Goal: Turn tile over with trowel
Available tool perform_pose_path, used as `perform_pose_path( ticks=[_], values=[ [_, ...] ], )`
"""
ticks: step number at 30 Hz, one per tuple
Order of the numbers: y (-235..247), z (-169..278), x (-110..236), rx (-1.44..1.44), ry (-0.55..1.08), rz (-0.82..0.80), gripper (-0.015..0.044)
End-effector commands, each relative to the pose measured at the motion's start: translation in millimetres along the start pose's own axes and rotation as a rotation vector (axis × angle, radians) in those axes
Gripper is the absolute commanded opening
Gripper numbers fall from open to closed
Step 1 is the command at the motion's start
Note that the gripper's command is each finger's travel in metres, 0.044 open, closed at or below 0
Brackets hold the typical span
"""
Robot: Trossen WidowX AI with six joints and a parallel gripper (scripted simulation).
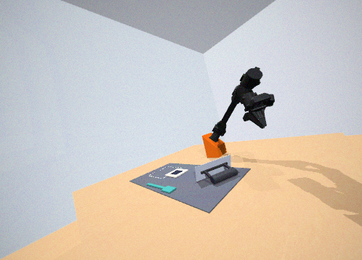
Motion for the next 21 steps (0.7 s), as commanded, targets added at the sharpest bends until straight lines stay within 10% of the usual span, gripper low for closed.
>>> perform_pose_path(
  ticks=[1,21],
  values=[
    [-0.5,26.5,-18.2,0.091,0.048,-0.060,0.0100],
    [21.9,123.7,-76.2,0.505,0.085,-0.369,0.0100]
  ],
)
Point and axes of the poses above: the point midway between the two fingers, 35 mm back from their tips, its own x axis back along the fingers, its own y axis across the jaws, z = x × y, the point moved 7 cm from there along x, back along the fingers, and after that the axes turned 13 degrees about -x, right-handed, at the moved point
